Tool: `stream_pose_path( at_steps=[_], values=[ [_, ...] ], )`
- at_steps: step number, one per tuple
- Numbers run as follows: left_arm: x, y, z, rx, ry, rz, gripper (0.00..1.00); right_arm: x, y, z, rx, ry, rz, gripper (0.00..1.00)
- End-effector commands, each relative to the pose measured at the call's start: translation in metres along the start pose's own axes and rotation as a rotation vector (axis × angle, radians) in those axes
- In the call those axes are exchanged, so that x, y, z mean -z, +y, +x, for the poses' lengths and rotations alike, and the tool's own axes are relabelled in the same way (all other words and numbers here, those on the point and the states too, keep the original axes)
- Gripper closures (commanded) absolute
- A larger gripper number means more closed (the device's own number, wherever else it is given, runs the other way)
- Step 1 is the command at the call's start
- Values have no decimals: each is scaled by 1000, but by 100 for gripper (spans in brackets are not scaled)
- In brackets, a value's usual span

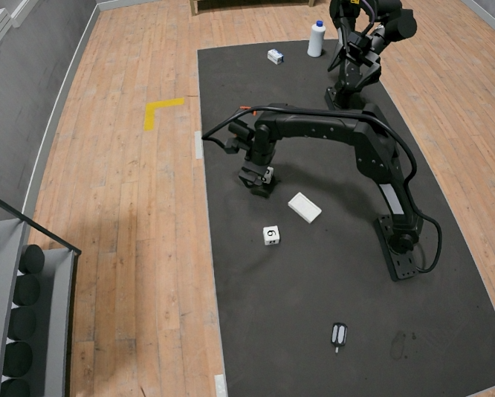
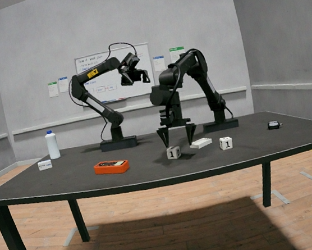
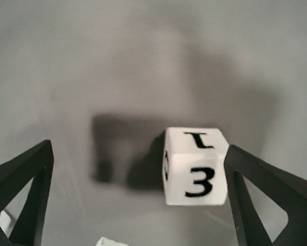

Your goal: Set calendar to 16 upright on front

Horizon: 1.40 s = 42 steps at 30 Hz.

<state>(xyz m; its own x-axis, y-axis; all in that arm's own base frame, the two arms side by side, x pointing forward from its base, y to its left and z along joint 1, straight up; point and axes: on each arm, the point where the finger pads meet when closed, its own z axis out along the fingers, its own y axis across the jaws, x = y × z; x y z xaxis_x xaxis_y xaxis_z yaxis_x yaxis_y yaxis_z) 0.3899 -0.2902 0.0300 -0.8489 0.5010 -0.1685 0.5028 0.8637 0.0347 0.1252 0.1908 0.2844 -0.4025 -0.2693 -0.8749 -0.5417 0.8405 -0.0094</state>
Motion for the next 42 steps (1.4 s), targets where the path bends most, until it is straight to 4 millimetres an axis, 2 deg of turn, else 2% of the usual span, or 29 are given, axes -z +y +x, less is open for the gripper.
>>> stream_pose_path(
  at_steps=[1,4,12,16,23,36,42],
  values=[
    [20,-8,-17,-179,-28,160,0,7,-4,-18,-54,-61,40,0],
    [23,-10,-18,-268,-36,241,0,8,-2,-18,-54,-70,39,0],
    [20,-14,-3,-398,4,454,0,9,2,-17,-42,-69,26,0],
    [17,-12,4,-453,5,621,0,9,3,-18,-44,-70,22,0],
    [16,1,3,-488,-70,826,0,9,3,-18,-44,-70,22,0],
    [18,21,-10,-510,-177,864,0,8,1,-17,-52,-73,25,0],
    [20,19,-10,-514,-179,861,0,8,1,-17,-52,-73,25,0]
  ],
)
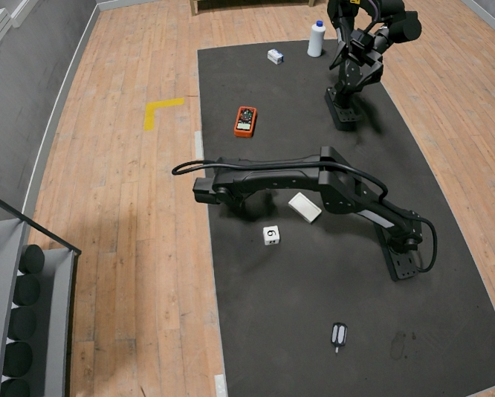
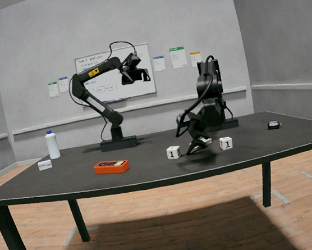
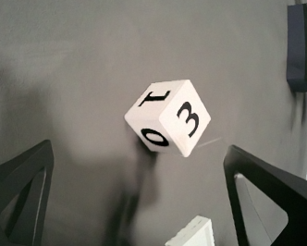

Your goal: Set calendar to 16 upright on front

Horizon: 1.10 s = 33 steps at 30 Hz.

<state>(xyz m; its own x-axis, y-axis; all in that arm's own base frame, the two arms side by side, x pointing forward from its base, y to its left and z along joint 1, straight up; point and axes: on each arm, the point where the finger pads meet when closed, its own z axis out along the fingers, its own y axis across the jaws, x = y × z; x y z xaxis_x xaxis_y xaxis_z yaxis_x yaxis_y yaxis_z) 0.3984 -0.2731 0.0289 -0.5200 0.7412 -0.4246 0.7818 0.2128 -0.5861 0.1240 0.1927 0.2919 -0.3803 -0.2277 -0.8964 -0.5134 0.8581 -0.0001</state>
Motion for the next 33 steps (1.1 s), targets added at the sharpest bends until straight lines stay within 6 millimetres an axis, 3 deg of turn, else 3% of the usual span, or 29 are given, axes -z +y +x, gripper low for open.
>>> stream_pose_path(
  at_steps=[1,15,17,19,20,21,25,28,33],
  values=[
    [16,-9,-17,-47,-41,0,0,4,-1,-10,-29,-26,0,0],
    [14,-11,-15,-44,-36,5,0,4,-1,-10,-29,-26,0,0],
    [17,-6,-19,-61,-48,-24,23,6,3,-16,-51,-34,-20,0],
    [17,-6,-19,-61,-48,-24,23,6,3,-16,-51,-34,-20,0],
    [19,-4,-21,-57,-50,-37,34,4,8,-12,-37,-23,-36,0],
    [19,1,-20,-59,-45,-62,36,3,15,-12,-42,-16,-66,0],
    [21,22,-19,-54,-47,-160,36,-9,46,-6,-50,3,-207,0],
    [27,40,-20,-44,-58,-270,36,-30,69,4,-30,-5,-321,0],
    [43,63,-18,-10,-99,-457,36,-51,103,35,68,-34,-476,0]
  ],
)
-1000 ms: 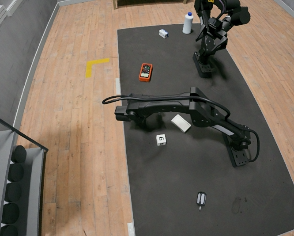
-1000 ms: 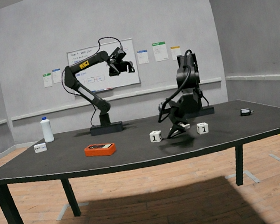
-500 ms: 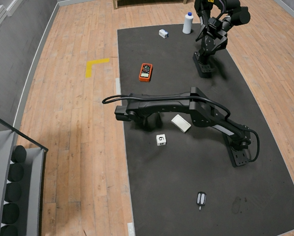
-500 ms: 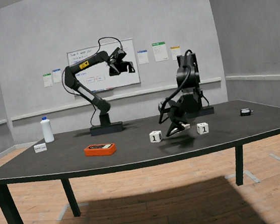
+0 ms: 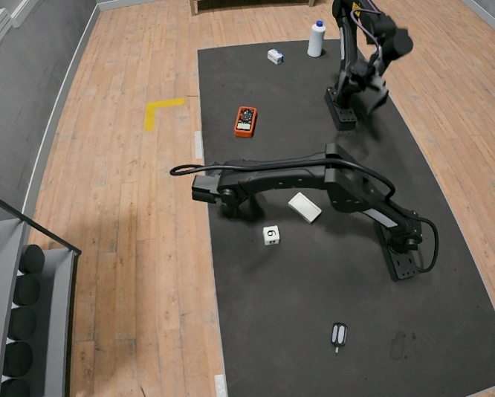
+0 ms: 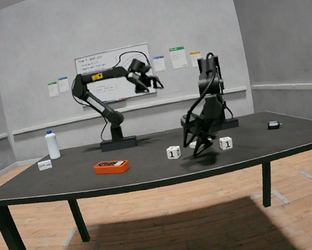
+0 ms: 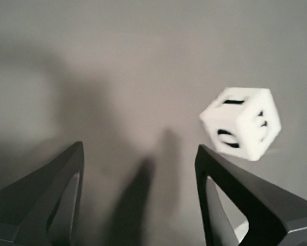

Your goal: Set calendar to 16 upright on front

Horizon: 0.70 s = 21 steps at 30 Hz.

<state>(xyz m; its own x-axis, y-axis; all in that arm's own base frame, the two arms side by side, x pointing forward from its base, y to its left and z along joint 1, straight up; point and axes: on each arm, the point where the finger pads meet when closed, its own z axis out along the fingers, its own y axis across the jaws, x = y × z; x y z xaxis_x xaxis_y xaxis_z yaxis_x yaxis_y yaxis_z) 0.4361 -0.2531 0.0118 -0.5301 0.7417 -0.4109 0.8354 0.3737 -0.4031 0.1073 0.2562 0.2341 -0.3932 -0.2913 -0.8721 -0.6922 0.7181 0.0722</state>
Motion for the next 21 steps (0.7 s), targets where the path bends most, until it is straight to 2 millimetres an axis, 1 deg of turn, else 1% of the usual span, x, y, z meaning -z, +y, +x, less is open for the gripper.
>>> stream_pose_path(
  at_steps=[1,3,4,6,9,13,18,20,21],
  values=[
    [24,28,-19,-3,-114,-228,36,-20,40,-7,61,-92,-261,0],
    [24,28,-19,-3,-114,-228,36,-20,40,-7,61,-92,-261,0],
    [25,31,-21,2,-122,-258,36,-21,44,-5,89,-109,-315,0],
    [28,38,-19,21,-139,-315,36,-25,49,2,122,-129,-360,0],
    [32,44,-15,49,-161,-384,36,-33,45,10,157,-168,-409,0],
    [36,48,-10,86,-193,-477,36,-48,28,20,183,-193,-394,0],
    [44,53,0,151,-255,-610,36,-63,-9,24,188,-232,-320,0],
    [44,53,0,151,-255,-610,36,-63,-9,24,188,-232,-320,0],
    [46,55,0,163,-273,-638,36,-65,-14,24,189,-239,-310,0]
  ],
)
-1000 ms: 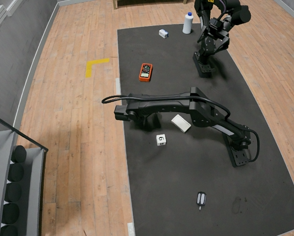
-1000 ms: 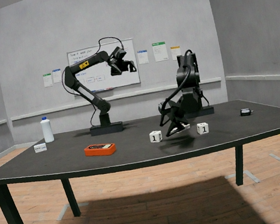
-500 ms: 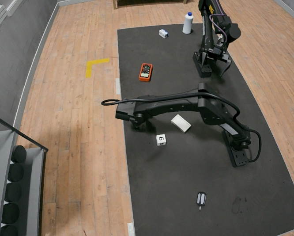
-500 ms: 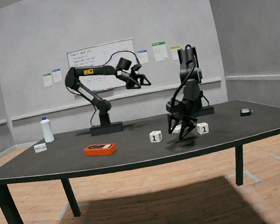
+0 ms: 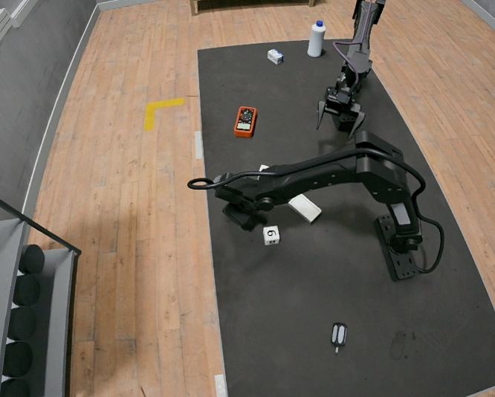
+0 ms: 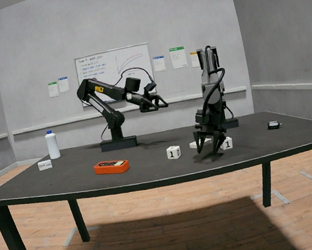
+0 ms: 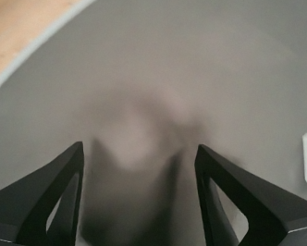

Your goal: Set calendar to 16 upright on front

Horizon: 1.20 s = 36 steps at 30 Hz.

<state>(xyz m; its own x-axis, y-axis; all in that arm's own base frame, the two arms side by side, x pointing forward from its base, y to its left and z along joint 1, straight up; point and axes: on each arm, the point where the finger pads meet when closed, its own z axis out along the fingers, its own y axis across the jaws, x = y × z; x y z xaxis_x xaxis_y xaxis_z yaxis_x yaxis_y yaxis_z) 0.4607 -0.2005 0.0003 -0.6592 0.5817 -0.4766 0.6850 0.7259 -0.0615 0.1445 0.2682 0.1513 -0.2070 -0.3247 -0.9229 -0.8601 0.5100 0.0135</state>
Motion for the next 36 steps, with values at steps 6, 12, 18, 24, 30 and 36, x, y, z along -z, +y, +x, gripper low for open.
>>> stream_pose_path(
  at_steps=[6,12,18,24,30,36],
  values=[
    [26,23,-24,113,-251,-282,36,0,-10,-22,31,-140,-50,0],
    [41,28,-7,207,-336,-391,36,0,-12,-25,29,-146,-43,0],
    [56,32,3,279,-411,-465,36,0,-12,-25,29,-146,-43,0],
    [85,35,30,412,-545,-576,36,0,-13,-25,28,-146,-40,0],
    [115,35,58,533,-671,-657,36,0,-13,-25,28,-146,-40,0],
    [124,25,72,591,-736,-628,36,-1,-12,-21,22,-132,-41,0]
  ],
)
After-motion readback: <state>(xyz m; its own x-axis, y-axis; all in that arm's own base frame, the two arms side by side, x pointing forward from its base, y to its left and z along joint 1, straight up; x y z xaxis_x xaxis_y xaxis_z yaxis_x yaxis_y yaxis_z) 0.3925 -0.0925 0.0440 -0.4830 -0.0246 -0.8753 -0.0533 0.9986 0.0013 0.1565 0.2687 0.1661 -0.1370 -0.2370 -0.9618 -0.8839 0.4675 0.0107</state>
